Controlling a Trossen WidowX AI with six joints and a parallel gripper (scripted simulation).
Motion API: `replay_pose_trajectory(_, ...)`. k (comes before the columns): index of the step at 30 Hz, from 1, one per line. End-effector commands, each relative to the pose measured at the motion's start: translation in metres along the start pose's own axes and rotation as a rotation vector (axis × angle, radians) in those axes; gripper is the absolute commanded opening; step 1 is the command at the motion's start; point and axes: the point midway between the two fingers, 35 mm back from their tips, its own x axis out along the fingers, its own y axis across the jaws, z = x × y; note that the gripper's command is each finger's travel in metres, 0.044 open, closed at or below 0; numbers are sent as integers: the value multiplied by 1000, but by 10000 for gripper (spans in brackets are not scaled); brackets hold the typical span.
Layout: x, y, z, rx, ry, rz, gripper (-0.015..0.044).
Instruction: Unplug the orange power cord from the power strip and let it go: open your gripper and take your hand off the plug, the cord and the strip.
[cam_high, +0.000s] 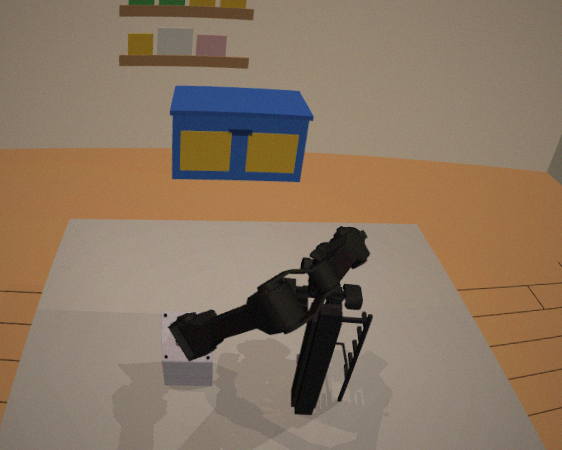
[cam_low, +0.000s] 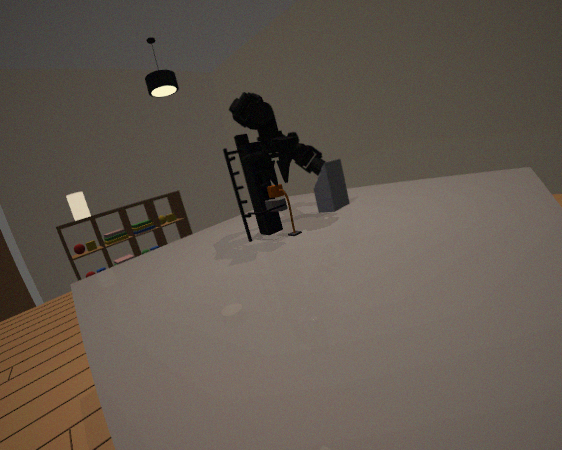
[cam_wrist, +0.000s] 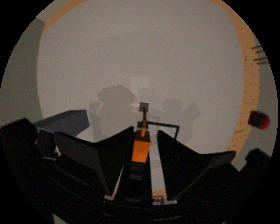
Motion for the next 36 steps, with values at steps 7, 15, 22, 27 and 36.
replay_pose_trajectory(7,1,1,-17,-9,6,1,160)
replay_pose_trajectory(15,1,1,-30,-9,7,1,160)
replay_pose_trajectory(22,3,1,-31,-9,7,1,160)
replay_pose_trajectory(27,10,1,-31,-9,7,1,160)
replay_pose_trajectory(36,11,1,-31,-4,6,4,48)
